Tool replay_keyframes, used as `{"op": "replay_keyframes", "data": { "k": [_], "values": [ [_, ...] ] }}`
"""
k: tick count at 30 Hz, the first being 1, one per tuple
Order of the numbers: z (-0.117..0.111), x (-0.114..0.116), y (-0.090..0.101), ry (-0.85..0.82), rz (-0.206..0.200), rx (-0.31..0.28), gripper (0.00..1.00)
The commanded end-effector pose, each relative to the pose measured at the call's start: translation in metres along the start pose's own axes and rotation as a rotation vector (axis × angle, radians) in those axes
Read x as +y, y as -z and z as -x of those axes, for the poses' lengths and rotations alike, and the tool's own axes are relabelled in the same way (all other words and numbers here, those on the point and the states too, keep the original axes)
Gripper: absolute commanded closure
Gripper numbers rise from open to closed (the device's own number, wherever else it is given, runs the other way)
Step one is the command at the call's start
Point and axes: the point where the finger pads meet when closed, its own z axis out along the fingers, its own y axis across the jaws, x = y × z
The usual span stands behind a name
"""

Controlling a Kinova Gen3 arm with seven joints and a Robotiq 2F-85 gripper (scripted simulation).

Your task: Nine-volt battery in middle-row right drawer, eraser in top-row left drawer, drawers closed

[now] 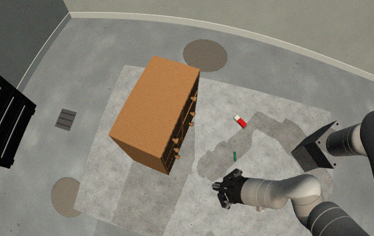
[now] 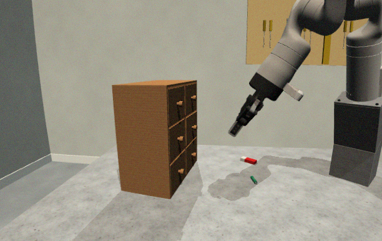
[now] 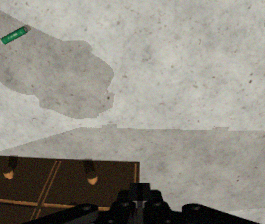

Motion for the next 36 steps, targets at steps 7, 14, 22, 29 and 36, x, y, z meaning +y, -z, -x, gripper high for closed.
{"op": "replay_keyframes", "data": {
  "k": [7,14,22,29,36],
  "values": [
    [0.008,0.004,0.013,-0.026,0.015,0.072,1.0],
    [0.008,0.004,0.019,-0.026,0.016,0.12,1.0],
    [0.007,0.004,0.029,-0.026,0.017,0.197,1.0],
    [0.006,0.004,0.034,-0.026,0.018,0.244,1.0],
    [0.005,0.004,0.042,-0.025,0.018,0.307,1.0]
  ]
}}
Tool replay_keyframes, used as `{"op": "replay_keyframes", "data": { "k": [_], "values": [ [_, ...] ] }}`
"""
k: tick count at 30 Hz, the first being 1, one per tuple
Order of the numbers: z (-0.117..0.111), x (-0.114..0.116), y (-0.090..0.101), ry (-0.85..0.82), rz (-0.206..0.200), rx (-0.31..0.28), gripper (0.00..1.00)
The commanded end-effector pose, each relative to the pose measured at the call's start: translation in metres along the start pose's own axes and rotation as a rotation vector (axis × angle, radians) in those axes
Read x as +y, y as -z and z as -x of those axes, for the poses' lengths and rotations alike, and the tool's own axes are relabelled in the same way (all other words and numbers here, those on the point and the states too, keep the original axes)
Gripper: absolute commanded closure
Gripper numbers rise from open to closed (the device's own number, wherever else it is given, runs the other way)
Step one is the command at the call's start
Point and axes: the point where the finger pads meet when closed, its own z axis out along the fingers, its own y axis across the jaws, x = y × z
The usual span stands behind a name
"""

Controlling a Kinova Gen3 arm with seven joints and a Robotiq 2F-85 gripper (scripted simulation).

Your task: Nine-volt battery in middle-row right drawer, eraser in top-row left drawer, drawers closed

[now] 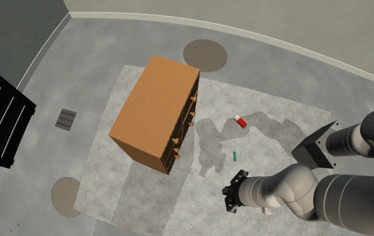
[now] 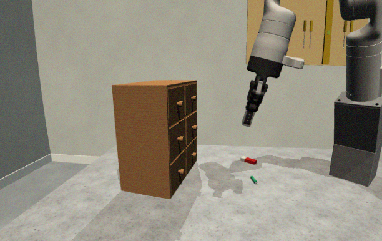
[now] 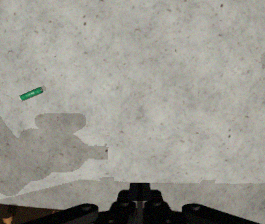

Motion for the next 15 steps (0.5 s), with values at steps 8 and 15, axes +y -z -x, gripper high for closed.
{"op": "replay_keyframes", "data": {
  "k": [8,15],
  "values": [
    [0.011,-0.004,0.011,-0.034,0.01,0.049,1.0],
    [0.008,-0.004,0.017,-0.033,0.011,0.1,1.0]
  ]
}}
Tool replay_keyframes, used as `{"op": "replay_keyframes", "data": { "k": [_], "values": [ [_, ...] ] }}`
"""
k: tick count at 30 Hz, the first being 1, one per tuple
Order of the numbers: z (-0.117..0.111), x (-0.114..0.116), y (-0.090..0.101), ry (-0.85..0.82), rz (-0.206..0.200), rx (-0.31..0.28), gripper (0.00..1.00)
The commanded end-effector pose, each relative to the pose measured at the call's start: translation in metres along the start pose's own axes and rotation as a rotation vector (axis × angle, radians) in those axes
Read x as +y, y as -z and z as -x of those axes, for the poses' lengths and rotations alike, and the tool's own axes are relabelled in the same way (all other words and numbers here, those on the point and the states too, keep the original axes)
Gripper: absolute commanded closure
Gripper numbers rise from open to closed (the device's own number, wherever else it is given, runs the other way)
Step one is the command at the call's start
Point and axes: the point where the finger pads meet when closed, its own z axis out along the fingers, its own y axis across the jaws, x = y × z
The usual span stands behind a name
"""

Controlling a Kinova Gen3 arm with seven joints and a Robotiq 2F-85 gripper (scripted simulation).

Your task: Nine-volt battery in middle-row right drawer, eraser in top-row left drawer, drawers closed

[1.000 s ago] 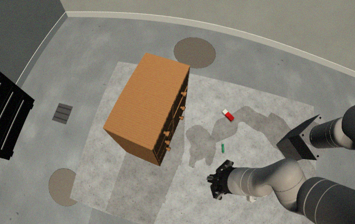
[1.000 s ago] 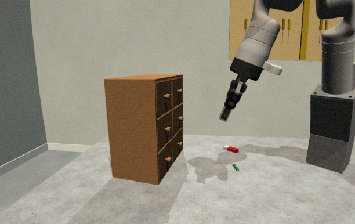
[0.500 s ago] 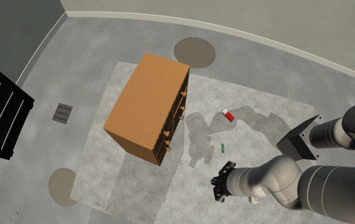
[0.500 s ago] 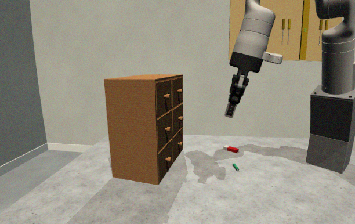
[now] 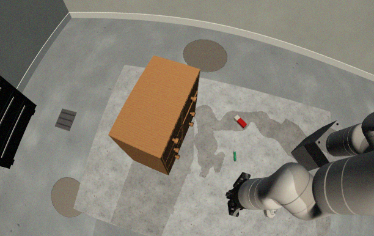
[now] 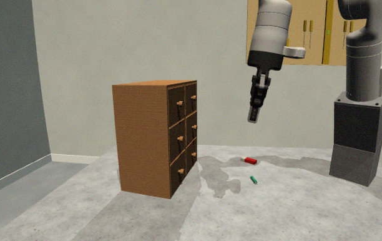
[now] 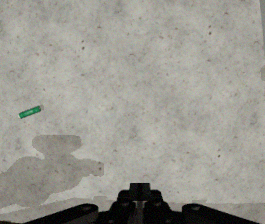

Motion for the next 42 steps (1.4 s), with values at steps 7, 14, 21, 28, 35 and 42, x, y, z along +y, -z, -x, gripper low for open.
{"op": "replay_keyframes", "data": {
  "k": [7,14,21,28,35,42],
  "values": [
    [0.014,-0.013,0.009,-0.047,-0.001,0.046,1.0],
    [0.012,-0.013,0.012,-0.047,-0.001,0.073,1.0],
    [0.01,-0.013,0.016,-0.047,0.001,0.106,1.0],
    [0.009,-0.013,0.017,-0.047,0.001,0.124,1.0],
    [0.008,-0.013,0.019,-0.047,0.001,0.142,1.0],
    [0.007,-0.013,0.02,-0.047,0.002,0.151,1.0]
  ]
}}
